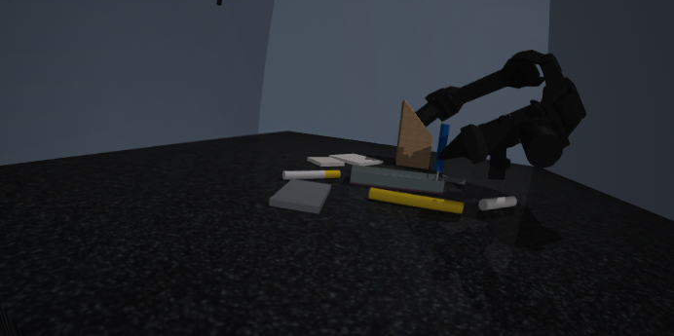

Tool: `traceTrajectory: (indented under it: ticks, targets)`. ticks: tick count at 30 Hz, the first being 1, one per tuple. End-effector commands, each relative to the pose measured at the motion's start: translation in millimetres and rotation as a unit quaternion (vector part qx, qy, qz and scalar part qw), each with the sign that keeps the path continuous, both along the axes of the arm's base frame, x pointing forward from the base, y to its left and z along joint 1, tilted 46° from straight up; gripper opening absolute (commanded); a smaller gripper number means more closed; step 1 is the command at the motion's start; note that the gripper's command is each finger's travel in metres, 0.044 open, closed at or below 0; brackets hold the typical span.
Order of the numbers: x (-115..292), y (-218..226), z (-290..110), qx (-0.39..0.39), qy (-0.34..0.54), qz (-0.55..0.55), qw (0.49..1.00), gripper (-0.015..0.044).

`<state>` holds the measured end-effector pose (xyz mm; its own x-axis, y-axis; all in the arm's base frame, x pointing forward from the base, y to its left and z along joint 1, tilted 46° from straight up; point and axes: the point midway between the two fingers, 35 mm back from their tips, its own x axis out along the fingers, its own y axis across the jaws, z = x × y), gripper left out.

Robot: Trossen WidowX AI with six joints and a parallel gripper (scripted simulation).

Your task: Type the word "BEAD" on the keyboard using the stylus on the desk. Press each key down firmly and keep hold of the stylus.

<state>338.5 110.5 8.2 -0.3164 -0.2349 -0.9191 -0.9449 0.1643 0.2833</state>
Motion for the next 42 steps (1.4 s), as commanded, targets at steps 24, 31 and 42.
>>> traceTrajectory:
  ticks: [24,31,42]
  targets:
    - [1.7,-15.0,15.1,0.001,-0.001,-0.003,1.0,0.0081]
    - [1.8,-24.7,24.3,0.001,-0.001,-0.003,1.0,0.0081]
    - [1.6,-24.9,20.4,0.002,-0.003,-0.007,1.0,0.0]
